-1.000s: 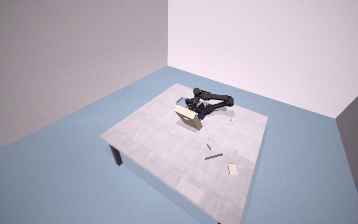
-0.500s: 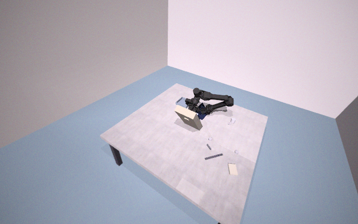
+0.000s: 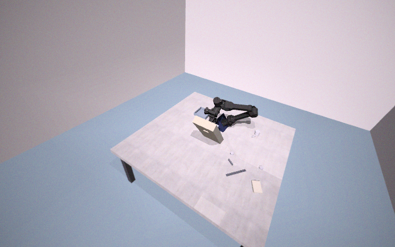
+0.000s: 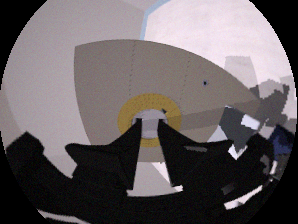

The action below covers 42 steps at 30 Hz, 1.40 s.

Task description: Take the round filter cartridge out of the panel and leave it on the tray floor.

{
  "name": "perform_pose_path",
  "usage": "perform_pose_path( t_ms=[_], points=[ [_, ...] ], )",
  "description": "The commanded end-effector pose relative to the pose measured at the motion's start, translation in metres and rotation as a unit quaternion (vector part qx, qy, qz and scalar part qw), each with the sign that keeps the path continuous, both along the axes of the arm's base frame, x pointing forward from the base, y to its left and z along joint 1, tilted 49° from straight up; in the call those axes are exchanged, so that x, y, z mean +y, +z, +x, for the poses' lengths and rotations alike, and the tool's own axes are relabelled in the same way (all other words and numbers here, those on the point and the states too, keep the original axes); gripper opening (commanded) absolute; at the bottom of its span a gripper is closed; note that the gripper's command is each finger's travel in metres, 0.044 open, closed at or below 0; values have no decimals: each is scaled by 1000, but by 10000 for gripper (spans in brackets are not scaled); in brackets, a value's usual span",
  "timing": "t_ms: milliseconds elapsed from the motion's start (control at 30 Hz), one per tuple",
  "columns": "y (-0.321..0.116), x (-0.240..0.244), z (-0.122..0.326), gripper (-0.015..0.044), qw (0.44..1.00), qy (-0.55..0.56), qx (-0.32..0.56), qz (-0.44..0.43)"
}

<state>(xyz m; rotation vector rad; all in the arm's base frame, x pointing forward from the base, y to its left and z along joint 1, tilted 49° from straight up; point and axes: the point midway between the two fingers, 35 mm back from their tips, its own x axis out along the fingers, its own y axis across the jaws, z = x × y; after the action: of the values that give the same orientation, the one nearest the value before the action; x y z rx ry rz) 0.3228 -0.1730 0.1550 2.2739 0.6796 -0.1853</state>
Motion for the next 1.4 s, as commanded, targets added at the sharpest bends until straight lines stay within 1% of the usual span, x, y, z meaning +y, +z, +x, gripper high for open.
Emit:
perform_pose_path(
  t_ms=[0, 200, 433, 933, 1133, 1367],
  points=[
    [-3, 6, 13, 0, 996, 34, -26, -79],
    [-3, 6, 13, 0, 981, 69, -69, -167],
    [-3, 6, 13, 0, 950, 109, -119, -266],
    [-3, 6, 13, 0, 843, 185, -215, -457],
    [-4, 6, 13, 0, 877, 166, -191, -409],
    [-4, 6, 13, 0, 878, 165, -190, -407]
  ],
)
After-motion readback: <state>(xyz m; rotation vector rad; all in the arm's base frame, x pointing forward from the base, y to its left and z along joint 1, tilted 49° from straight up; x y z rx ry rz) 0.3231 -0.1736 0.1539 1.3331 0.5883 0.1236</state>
